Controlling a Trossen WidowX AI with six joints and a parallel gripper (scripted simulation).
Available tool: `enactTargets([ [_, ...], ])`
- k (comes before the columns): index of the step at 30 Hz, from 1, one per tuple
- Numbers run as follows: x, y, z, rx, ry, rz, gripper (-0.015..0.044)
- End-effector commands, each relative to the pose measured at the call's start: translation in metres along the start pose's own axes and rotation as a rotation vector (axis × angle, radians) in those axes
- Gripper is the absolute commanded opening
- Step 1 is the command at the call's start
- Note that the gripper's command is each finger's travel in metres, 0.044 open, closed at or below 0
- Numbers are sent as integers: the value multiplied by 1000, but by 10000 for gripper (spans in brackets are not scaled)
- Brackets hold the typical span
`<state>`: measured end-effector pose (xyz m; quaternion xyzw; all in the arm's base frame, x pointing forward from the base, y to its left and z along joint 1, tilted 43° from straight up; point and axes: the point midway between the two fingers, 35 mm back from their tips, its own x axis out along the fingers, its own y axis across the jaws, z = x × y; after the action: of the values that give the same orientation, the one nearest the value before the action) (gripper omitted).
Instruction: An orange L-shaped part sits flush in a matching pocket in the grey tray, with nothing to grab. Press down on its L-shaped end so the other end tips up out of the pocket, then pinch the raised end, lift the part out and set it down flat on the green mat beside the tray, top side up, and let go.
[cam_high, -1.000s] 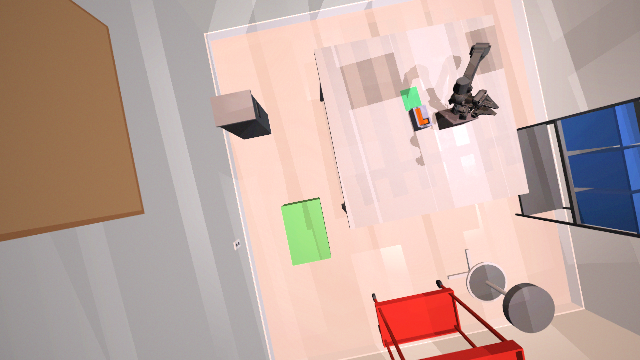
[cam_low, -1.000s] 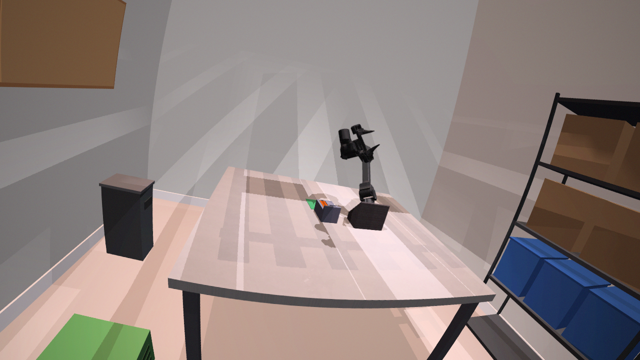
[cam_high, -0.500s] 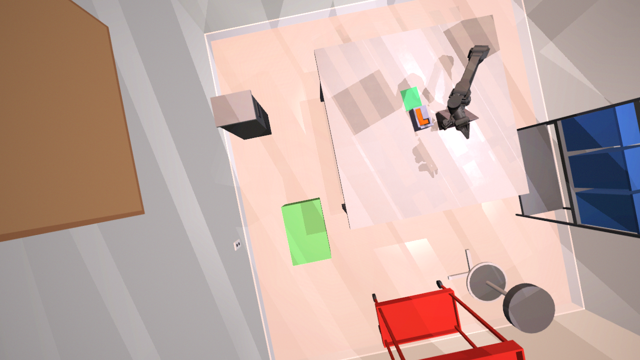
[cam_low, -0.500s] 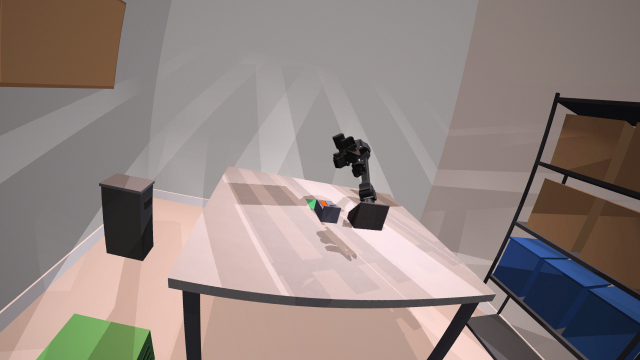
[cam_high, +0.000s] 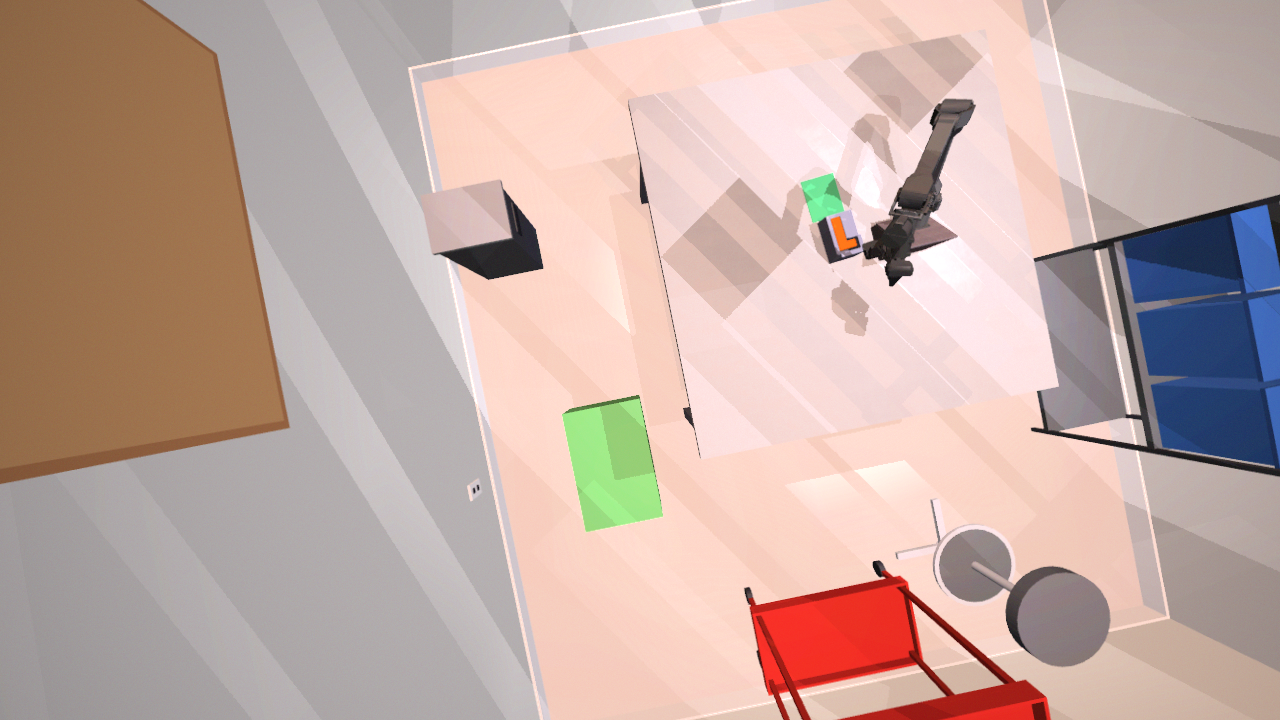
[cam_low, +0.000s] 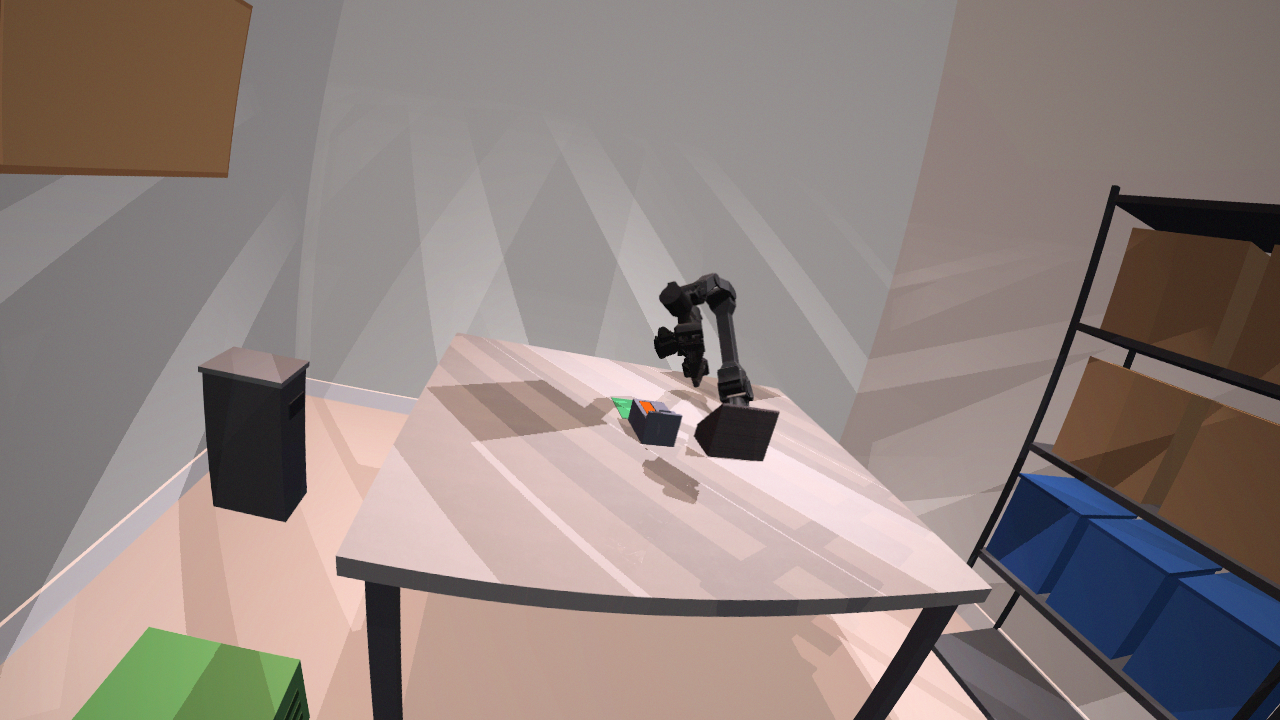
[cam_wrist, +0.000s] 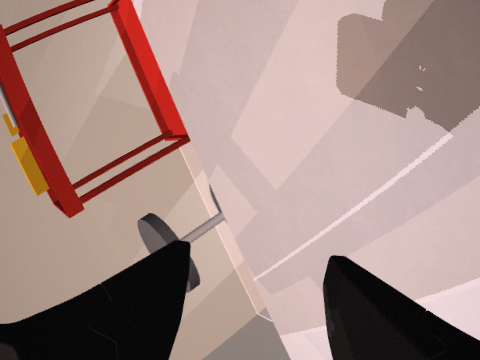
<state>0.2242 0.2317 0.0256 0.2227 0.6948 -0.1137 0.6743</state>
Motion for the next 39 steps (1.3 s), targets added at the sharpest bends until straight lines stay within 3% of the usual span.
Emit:
enactTargets([
  [1, -18, -79, 43, -321, -186, -606, 180],
  [7, -45, -102, 61, -513, -207, -886, 180],
  [23, -45, -102, 61, -513, -207, -886, 180],
  [32, -1, -152, 89, -513, -209, -887, 180],
  [39, 1, -153, 90, -512, -209, -888, 180],
])
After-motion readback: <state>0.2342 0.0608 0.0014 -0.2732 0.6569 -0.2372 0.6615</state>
